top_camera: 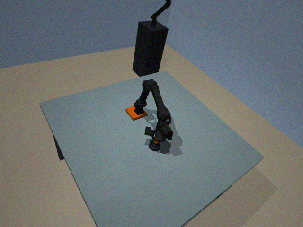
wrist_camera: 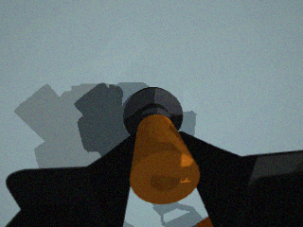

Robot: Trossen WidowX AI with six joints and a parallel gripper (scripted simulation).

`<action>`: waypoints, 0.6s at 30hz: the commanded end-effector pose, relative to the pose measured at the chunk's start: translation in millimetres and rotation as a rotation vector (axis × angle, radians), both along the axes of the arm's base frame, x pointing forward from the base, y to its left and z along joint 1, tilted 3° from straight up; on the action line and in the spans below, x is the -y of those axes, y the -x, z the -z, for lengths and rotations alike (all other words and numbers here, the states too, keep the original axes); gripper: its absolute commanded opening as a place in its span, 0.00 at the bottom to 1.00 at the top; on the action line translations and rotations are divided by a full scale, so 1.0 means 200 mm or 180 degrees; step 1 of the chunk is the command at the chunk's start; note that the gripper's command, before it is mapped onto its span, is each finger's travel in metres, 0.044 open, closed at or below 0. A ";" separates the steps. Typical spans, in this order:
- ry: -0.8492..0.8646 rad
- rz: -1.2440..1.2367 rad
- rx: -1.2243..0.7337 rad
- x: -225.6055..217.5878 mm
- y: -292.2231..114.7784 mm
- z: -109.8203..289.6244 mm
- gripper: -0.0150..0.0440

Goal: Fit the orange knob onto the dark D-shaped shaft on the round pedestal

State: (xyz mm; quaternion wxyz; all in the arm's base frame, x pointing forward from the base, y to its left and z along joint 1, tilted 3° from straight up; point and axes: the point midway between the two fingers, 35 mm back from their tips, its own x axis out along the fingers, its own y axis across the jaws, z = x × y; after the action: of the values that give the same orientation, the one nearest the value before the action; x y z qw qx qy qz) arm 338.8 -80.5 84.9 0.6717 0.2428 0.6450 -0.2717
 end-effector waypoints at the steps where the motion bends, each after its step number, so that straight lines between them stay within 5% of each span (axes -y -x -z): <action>1: 0.0010 0.0019 0.0001 0.00 -0.01 0.00 0.25; 18: 0.0008 0.0100 0.0005 0.00 -0.01 -0.02 0.25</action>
State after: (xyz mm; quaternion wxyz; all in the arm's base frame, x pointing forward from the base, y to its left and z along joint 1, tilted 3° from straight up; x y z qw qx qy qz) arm 339.1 -80.2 86.9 0.6692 0.2445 0.6457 -0.2745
